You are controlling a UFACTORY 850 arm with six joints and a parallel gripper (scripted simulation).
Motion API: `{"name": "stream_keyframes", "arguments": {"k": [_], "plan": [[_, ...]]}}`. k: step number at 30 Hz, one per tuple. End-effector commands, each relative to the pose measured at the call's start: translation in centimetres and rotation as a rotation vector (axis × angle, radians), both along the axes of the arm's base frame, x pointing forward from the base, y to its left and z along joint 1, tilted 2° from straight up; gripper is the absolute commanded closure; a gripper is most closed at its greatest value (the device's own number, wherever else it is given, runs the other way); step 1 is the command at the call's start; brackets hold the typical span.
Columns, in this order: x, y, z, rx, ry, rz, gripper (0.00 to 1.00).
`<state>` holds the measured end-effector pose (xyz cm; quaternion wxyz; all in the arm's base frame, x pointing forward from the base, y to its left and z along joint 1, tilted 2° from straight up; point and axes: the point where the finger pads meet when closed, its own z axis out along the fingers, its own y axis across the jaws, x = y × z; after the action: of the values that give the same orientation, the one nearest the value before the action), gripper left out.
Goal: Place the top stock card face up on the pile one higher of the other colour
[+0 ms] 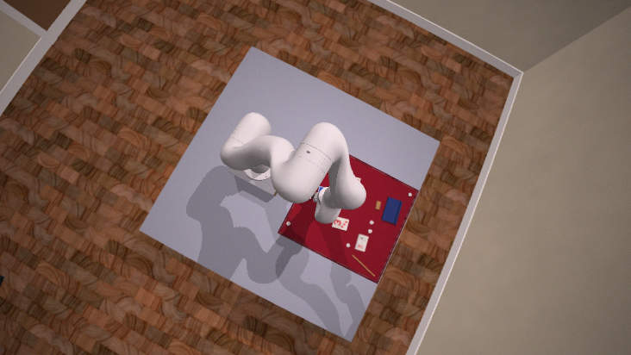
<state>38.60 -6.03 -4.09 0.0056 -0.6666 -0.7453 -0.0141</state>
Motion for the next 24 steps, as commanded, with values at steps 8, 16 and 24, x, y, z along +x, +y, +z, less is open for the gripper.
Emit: {"name": "stream_keyframes", "arguments": {"k": [8, 16, 24], "plan": [[0.10, -0.01, -0.40, 0.000, -0.001, 0.000, 0.14], [0.13, -0.01, -0.79, 0.000, -0.001, 0.000, 0.14], [0.13, 0.00, -0.85, 0.000, -0.001, 0.000, 0.14]]}}
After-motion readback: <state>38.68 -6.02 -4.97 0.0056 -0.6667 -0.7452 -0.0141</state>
